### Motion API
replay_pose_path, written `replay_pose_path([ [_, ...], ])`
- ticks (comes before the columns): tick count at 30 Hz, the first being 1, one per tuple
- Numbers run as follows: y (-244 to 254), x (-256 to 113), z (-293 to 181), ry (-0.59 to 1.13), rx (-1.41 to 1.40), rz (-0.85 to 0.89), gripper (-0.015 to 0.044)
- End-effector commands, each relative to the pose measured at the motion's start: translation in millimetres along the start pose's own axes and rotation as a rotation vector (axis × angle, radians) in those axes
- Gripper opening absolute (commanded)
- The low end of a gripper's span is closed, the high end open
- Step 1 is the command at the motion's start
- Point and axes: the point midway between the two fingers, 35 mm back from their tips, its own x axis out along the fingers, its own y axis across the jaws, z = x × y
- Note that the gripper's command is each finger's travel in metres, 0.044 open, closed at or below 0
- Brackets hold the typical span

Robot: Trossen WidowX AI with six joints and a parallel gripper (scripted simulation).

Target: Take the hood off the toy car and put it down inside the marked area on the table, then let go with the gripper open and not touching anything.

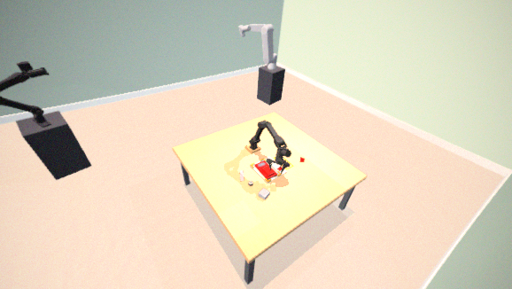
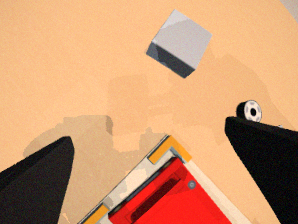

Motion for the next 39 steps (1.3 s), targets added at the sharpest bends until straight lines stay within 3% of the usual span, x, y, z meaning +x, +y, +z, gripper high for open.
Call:
replay_pose_path([
  [1, -35.5, -9.8, -70.2, 0.350, -0.387, 0.195, 0.0440],
  [5, -47.2, -22.3, -96.7, 0.470, -0.509, 0.322, 0.0440],
  [39, -41.7, -5.1, -102.0, 0.471, -0.511, 0.325, 0.0440],
])
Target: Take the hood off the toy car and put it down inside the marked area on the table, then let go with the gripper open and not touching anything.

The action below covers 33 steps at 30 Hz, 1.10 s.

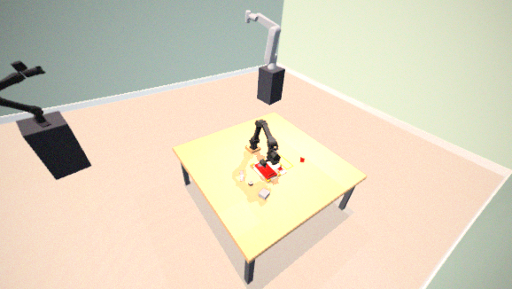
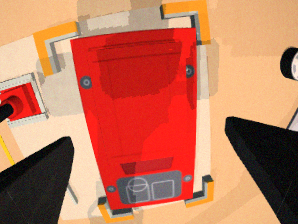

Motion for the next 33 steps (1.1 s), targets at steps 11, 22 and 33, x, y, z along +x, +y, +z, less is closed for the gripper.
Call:
replay_pose_path([
  [11, 1.1, 15.3, -0.2, 0.005, -0.005, 0.006, 0.0440],
  [22, 1.2, 25.5, -0.4, 0.005, -0.005, 0.006, 0.0440],
  [33, 1.3, 35.8, -1.0, 0.005, -0.005, 0.006, 0.0440],
])
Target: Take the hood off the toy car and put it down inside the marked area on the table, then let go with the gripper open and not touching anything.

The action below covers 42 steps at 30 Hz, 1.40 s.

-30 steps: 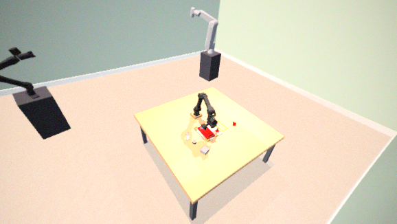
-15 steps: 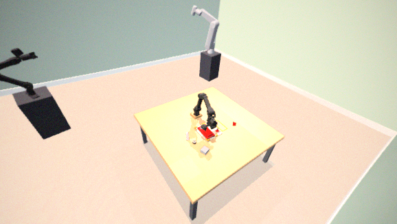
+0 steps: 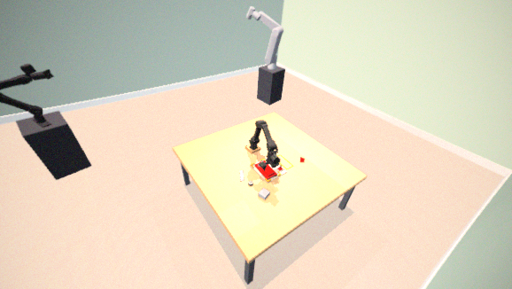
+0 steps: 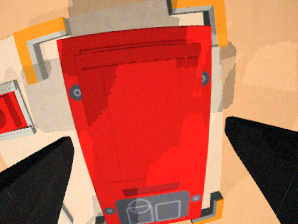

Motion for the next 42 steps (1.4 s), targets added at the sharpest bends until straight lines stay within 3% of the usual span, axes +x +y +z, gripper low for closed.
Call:
replay_pose_path([
  [1, 1.1, 5.8, -1.6, 0.005, -0.005, 0.006, 0.0440],
  [42, 1.2, 24.9, -1.9, 0.005, -0.005, 0.006, 0.0440],
])
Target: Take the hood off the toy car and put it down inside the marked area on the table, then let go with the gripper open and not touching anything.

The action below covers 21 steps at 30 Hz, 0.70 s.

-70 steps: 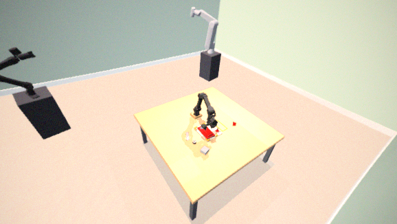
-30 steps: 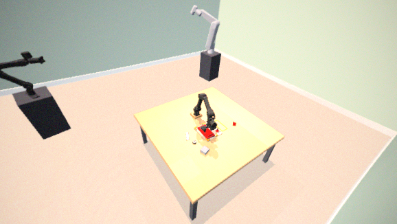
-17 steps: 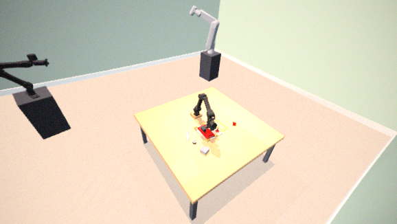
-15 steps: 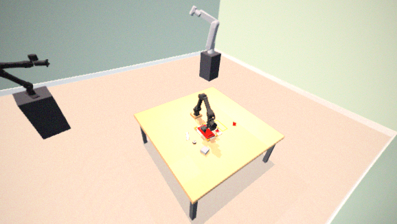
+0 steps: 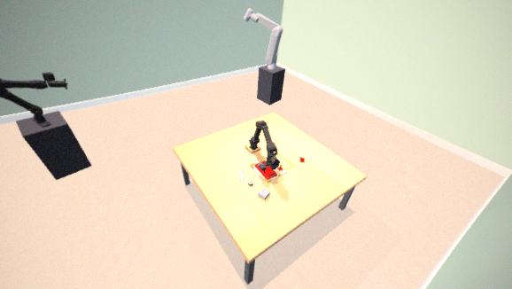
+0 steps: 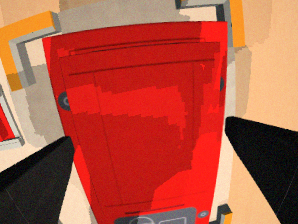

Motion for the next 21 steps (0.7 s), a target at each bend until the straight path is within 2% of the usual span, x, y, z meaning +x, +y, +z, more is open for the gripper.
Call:
replay_pose_path([
  [1, 1.0, 3.5, -1.0, 0.003, -0.005, 0.006, 0.0440],
  [8, 1.0, 6.8, -1.1, 0.003, -0.005, 0.006, 0.0440],
  [11, 0.0, 3.9, -0.1, 0.000, 0.000, 0.000, 0.0361],
  [21, 0.0, 3.9, -0.1, 0.000, 0.000, 0.000, 0.0295],
])
